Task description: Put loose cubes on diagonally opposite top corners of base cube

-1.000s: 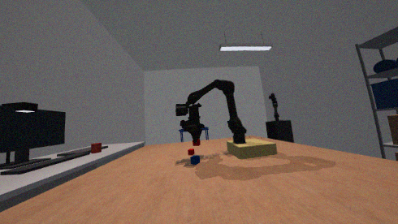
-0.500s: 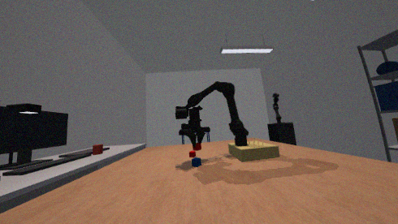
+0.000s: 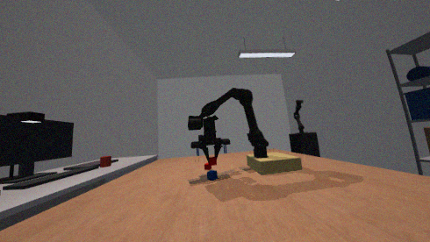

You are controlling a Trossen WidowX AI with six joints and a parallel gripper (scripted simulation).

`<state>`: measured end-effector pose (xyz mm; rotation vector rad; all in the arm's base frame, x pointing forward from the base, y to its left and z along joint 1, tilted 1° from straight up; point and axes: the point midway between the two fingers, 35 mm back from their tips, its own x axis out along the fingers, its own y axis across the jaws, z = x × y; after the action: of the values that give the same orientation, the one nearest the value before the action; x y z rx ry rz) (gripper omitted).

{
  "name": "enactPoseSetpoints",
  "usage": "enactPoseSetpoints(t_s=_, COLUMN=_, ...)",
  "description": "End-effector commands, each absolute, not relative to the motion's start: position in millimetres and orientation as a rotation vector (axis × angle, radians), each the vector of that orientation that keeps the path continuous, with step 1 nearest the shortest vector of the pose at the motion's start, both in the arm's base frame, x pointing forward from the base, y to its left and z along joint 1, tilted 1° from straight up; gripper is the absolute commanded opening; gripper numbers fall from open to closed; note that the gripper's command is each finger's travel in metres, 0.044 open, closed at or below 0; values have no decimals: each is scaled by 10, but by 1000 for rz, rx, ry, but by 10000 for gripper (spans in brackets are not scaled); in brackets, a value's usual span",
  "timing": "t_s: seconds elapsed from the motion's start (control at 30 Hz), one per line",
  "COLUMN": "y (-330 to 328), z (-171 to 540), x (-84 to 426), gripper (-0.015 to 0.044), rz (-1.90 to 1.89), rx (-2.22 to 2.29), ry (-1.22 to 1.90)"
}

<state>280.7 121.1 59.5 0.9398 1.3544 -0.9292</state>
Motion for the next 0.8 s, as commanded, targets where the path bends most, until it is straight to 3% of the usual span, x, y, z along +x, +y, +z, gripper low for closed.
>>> enactPoseSetpoints(t_s=0.0, y=1287, z=573, x=2821, gripper=105, rz=-1026, rx=1048, ry=1305)
enactPoseSetpoints(t_s=0.77, y=1338, z=492, x=2826, gripper=105, rz=-1107, rx=1130, ry=1260)
